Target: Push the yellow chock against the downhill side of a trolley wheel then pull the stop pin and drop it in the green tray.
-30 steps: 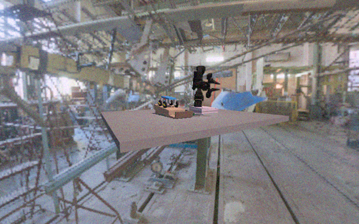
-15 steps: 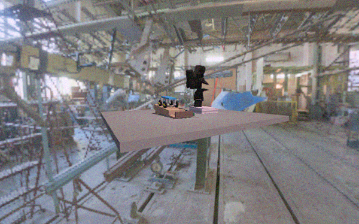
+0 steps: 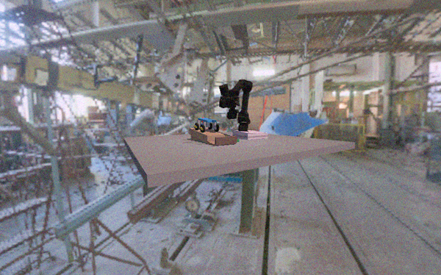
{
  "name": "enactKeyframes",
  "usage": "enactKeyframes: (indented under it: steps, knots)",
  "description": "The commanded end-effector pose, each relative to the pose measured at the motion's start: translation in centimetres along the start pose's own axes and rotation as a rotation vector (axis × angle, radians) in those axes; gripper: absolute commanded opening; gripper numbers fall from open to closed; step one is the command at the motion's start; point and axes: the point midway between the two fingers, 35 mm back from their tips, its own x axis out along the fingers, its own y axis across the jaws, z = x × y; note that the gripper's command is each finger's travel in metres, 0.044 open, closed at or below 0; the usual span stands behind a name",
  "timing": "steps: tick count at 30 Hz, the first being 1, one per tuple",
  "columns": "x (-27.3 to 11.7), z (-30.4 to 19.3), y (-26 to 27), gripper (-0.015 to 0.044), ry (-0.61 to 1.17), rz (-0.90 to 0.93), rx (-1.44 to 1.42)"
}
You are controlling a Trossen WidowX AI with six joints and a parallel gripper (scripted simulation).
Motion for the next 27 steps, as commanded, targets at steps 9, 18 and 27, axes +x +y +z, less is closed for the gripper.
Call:
enactKeyframes:
  steps: [9, 18, 27]
  knots:
    - [-5.3, 5.5, -1.9, 0.019, -0.273, -0.143, -0.03]
    - [-9.8, 8.2, -4.0, 0.019, -0.432, -0.283, -0.032]
    - [-14.9, 9.6, -6.4, 0.019, -0.561, -0.451, -0.021]
